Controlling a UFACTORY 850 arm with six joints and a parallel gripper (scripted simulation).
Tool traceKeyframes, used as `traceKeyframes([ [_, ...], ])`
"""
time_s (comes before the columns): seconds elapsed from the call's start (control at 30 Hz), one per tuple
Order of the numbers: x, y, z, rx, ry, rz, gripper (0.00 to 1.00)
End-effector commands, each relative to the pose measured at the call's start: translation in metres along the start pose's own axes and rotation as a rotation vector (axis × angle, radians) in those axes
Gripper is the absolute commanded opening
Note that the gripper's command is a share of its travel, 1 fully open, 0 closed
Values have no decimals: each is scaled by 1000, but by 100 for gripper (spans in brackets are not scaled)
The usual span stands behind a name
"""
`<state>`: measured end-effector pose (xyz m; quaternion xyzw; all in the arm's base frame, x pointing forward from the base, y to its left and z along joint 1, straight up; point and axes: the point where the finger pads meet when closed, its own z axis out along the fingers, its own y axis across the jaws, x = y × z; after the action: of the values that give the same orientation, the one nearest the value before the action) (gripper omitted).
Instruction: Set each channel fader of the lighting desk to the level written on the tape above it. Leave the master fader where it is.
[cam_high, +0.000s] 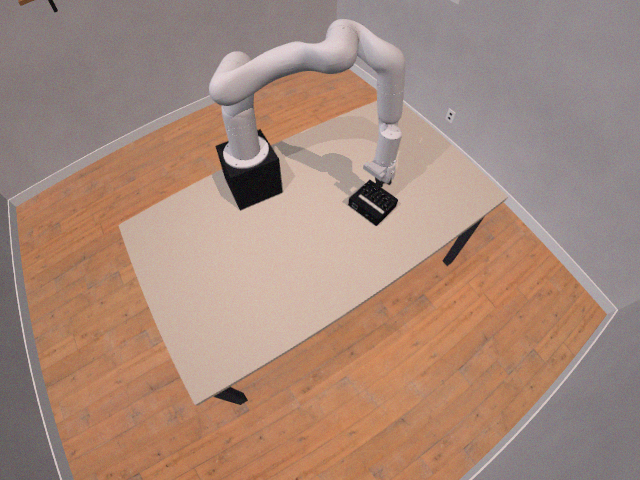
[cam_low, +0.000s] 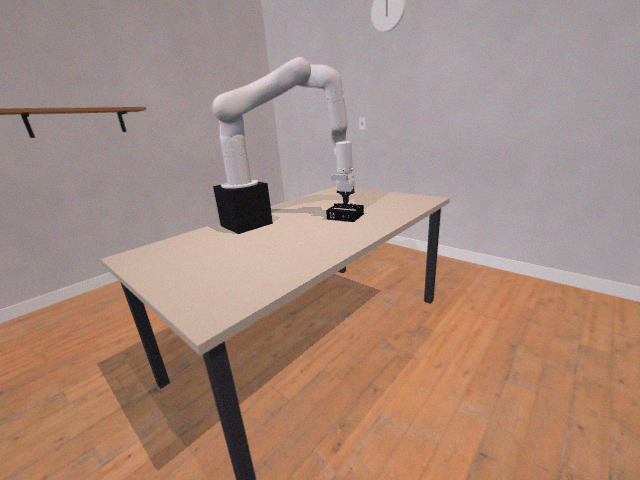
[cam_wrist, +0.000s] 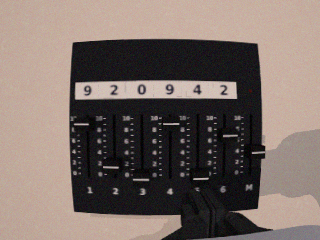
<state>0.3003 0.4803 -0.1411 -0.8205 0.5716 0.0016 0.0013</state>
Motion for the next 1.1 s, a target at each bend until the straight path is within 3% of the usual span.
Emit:
traceKeyframes([
  [0.0,-1,-1,-1,1,-1,0,0],
  [1.07,9,-1,-1,1,-1,0,0],
])
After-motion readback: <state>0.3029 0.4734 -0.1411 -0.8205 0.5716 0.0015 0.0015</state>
